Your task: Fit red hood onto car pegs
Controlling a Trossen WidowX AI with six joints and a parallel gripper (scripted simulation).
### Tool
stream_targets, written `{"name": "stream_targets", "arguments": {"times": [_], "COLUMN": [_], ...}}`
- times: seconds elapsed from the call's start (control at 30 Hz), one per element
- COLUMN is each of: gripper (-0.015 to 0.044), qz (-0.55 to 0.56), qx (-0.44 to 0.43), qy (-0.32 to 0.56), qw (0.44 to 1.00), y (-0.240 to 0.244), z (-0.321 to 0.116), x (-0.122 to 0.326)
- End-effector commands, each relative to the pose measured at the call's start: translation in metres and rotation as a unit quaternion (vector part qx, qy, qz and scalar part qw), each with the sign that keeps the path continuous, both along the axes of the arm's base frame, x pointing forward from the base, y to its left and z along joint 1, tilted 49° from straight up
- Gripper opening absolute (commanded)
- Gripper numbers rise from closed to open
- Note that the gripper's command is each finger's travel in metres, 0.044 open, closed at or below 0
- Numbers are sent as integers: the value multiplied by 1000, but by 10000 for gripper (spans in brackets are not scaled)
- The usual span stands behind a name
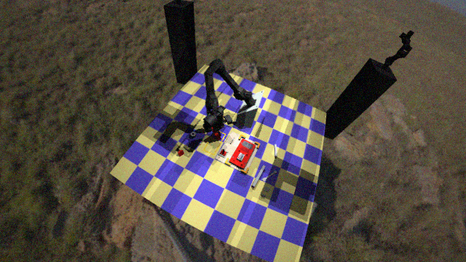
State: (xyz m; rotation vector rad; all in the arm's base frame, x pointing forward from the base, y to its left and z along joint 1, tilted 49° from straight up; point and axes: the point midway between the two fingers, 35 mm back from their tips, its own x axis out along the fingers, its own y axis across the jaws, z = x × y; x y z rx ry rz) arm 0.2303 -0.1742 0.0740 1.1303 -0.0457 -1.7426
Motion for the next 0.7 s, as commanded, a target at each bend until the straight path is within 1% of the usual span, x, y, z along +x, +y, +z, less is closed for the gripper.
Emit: {"name": "stream_targets", "arguments": {"times": [0.0,0.47,0.57,0.67], "gripper": [0,0,0,0], "qz": [1,1,1,1], "qx": [2,2,4,6], "qy": [2,2,1,1], "qw": [1000,1000,1000,1000], "y": [-1,-6,4,23], "z": [1,5,12,27], "x": [2,8,10,13]}}
